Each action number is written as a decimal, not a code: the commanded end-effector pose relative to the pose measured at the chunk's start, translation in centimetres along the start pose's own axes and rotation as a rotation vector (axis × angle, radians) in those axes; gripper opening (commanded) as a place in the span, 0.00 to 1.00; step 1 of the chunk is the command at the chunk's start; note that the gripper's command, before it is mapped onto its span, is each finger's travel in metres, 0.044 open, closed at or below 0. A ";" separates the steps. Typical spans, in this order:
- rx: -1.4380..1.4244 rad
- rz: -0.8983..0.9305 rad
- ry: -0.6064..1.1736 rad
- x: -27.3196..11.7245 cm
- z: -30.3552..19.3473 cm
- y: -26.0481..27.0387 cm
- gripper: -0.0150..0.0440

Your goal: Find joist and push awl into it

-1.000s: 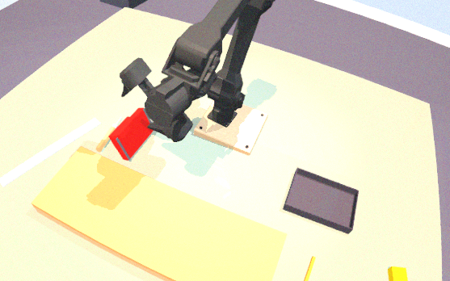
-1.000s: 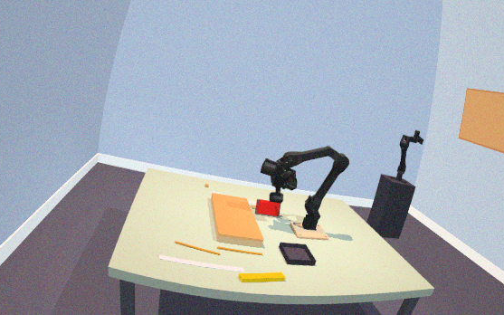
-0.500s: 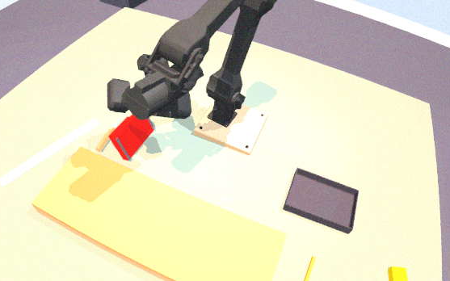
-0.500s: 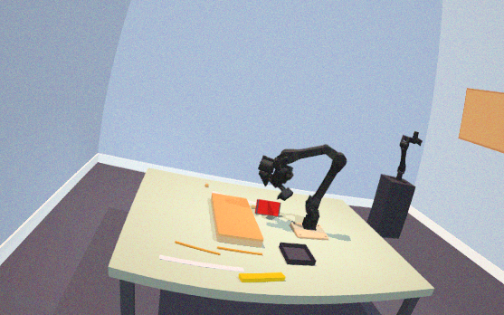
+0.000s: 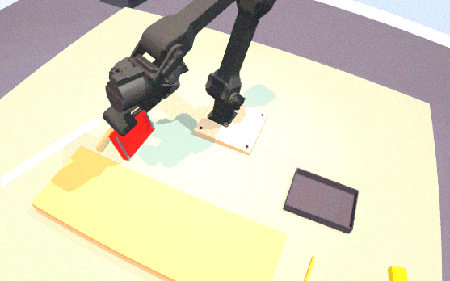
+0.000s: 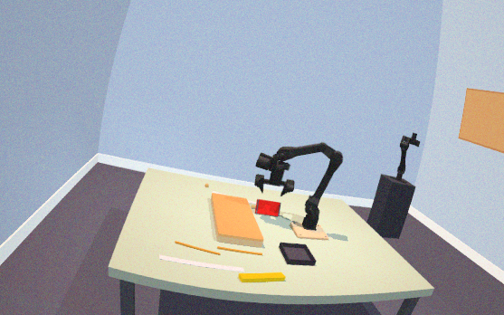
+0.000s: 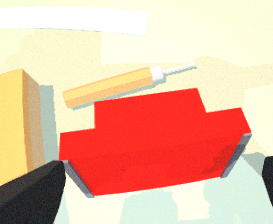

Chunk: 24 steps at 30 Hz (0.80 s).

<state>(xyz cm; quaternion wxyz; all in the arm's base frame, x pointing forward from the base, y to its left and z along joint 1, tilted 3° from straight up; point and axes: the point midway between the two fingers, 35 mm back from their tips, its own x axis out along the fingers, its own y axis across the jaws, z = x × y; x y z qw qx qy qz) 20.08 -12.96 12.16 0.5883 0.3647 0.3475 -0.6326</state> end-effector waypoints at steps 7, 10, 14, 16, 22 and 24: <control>-1.013 0.043 0.268 2.6 0.8 0.2 1.00; -1.154 0.077 0.293 2.8 0.9 0.3 1.00; -1.340 0.130 0.321 3.1 1.1 0.3 1.00; -1.432 0.160 0.333 3.3 1.2 0.3 1.00; -1.700 0.267 0.360 3.8 1.6 0.4 1.00; -1.791 0.306 0.362 3.9 1.7 0.4 1.00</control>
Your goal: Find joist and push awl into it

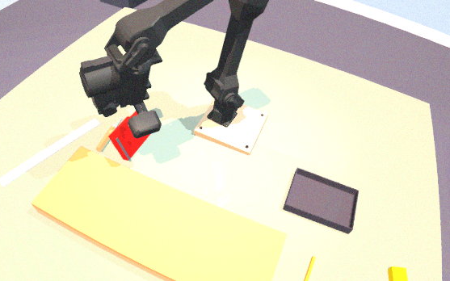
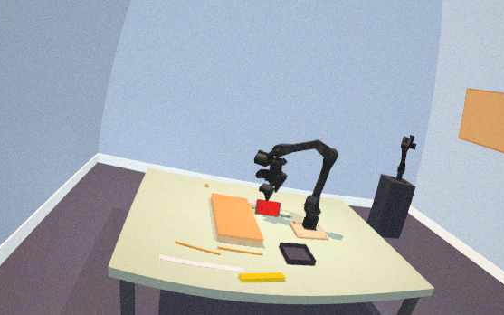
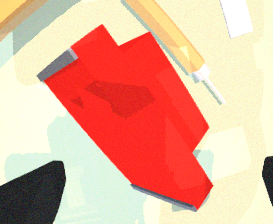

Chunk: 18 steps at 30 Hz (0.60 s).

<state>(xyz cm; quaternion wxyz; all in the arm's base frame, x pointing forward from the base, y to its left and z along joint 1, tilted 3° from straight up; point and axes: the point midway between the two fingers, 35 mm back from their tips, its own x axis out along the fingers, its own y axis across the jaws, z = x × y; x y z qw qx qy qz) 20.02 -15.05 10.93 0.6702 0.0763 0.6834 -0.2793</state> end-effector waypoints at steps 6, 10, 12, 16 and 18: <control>-0.961 0.234 0.001 2.0 1.0 -1.1 1.00; -1.149 0.270 -0.036 2.2 1.2 -1.4 1.00; -1.243 0.287 -0.058 2.3 1.3 -1.5 1.00; -1.423 0.321 -0.111 2.6 1.5 -1.8 1.00; -1.516 0.333 -0.140 2.7 1.6 -2.0 1.00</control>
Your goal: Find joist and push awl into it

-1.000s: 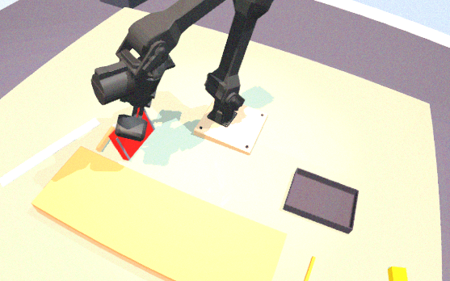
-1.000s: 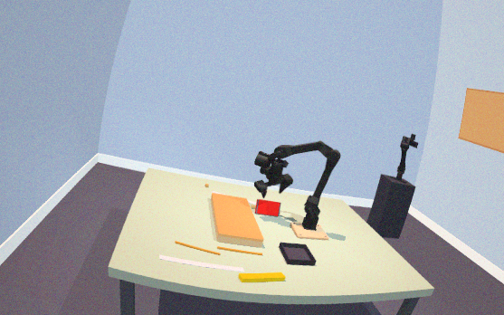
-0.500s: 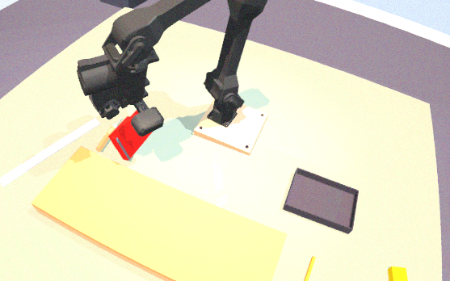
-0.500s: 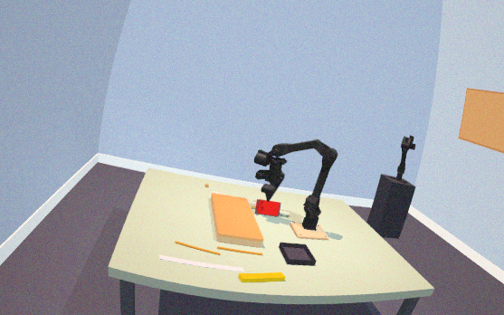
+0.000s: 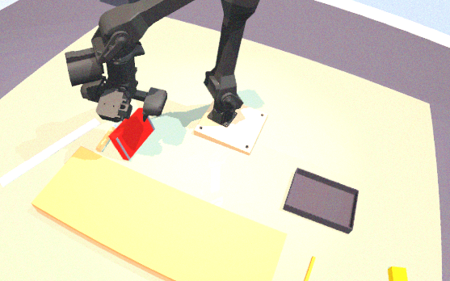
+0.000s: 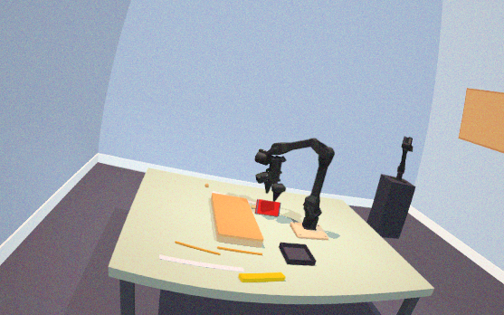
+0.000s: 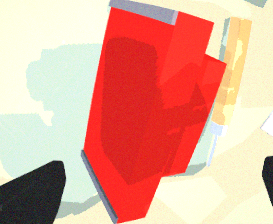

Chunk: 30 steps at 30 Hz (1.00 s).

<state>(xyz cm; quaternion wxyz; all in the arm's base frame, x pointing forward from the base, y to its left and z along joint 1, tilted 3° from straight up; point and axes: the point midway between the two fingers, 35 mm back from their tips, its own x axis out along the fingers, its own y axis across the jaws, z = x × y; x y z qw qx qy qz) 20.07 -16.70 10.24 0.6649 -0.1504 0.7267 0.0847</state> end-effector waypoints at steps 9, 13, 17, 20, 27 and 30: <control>-1.099 0.091 -0.224 1.6 -0.5 -2.2 1.00; -1.289 0.069 -0.262 1.7 -0.7 -2.5 1.00; -1.302 0.067 -0.265 1.7 -0.7 -2.5 1.00; -1.302 0.067 -0.265 1.7 -0.7 -2.5 1.00; -1.302 0.067 -0.265 1.7 -0.7 -2.5 1.00; -1.302 0.067 -0.265 1.7 -0.7 -2.5 1.00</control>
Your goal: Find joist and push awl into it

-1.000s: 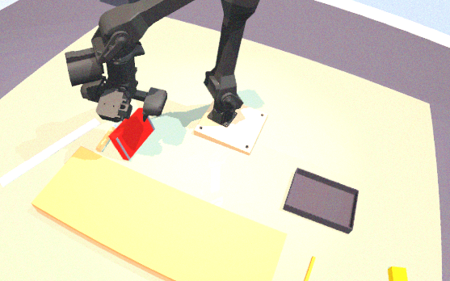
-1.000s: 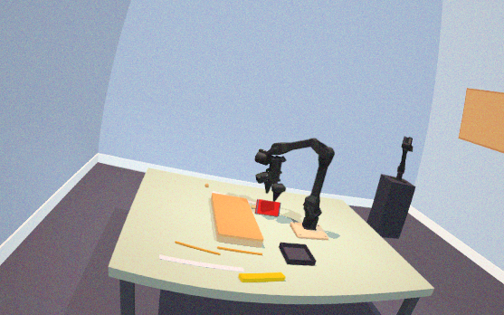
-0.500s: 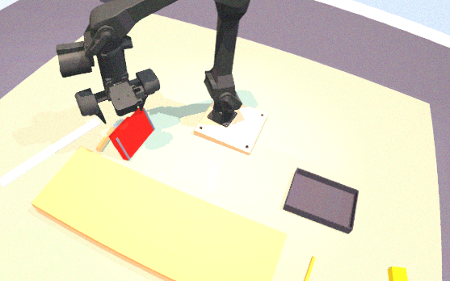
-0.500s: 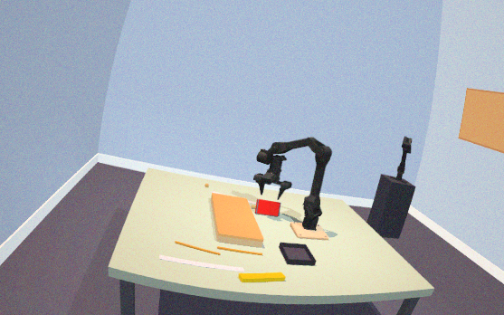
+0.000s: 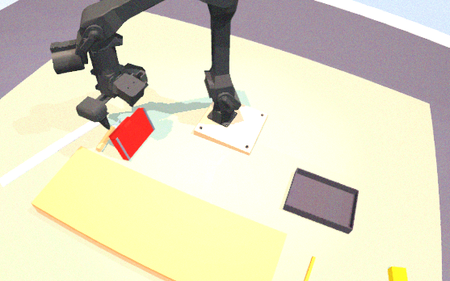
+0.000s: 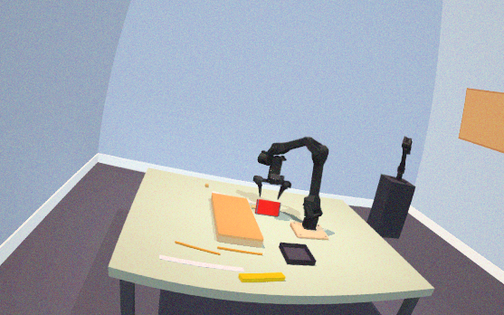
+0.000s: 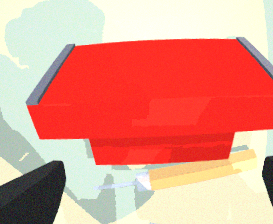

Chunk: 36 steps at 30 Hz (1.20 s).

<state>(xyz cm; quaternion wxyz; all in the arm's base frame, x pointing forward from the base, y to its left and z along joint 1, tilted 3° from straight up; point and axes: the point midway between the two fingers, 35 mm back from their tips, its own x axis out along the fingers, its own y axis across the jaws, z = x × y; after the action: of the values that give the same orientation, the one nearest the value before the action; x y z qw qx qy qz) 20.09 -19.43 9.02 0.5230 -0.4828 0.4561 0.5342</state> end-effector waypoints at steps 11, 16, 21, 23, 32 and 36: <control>-0.031 -0.001 -0.015 0.6 -0.3 0.0 1.00; -0.031 -0.001 -0.015 1.4 -0.4 -0.1 1.00; -0.031 -0.001 -0.015 2.3 -0.5 -0.1 1.00; -0.031 -0.001 -0.015 2.6 -0.5 -0.1 1.00; -0.031 -0.001 -0.015 4.0 -0.6 -0.1 1.00; -0.031 -0.001 -0.015 4.7 -0.6 0.0 1.00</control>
<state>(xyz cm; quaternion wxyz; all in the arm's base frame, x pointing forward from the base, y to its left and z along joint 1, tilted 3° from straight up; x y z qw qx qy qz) 20.31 -19.74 5.25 0.5175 -0.4927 0.4461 0.5389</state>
